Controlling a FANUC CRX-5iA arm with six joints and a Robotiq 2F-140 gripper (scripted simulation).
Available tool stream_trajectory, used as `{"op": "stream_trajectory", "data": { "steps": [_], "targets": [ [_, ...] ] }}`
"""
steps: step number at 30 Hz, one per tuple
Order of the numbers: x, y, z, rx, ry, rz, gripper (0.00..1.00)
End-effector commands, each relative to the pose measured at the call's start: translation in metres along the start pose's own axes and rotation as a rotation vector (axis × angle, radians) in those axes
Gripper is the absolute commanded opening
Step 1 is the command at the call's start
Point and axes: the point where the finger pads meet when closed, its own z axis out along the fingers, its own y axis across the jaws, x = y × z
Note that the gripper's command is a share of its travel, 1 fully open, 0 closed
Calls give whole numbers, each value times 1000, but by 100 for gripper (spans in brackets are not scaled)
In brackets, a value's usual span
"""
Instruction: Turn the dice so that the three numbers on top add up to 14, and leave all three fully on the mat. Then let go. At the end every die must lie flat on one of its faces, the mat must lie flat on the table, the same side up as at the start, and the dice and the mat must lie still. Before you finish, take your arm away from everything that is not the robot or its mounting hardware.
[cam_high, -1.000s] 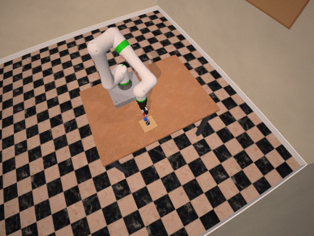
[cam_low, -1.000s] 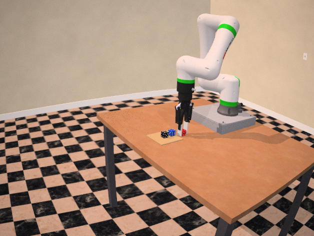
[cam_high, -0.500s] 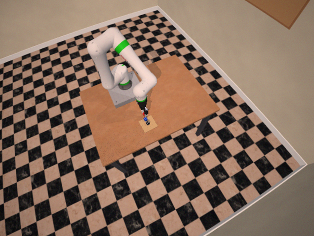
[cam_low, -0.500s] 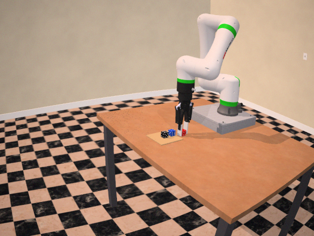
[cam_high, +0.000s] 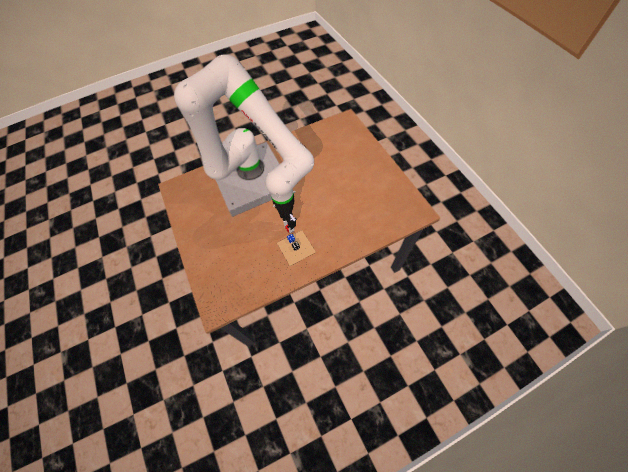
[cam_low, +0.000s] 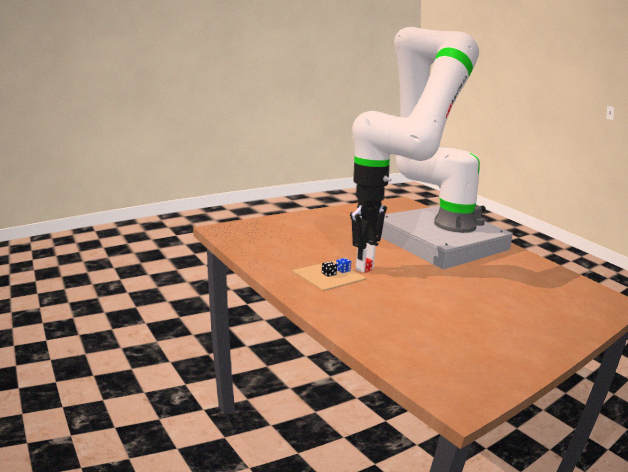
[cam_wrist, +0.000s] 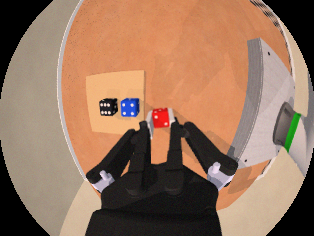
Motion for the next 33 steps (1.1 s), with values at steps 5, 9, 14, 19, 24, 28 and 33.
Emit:
{"op": "stream_trajectory", "data": {
  "steps": [5,9,14,19,24,28,33],
  "targets": [
    [0,0,0,0,0,0,16],
    [0,0,0,0,0,0,16],
    [0,0,0,0,0,0,16],
    [0,0,0,0,0,0,16],
    [0,0,0,0,0,0,16],
    [0,0,-3,0,0,0,16],
    [0,0,-21,0,0,0,16]
  ]
}}
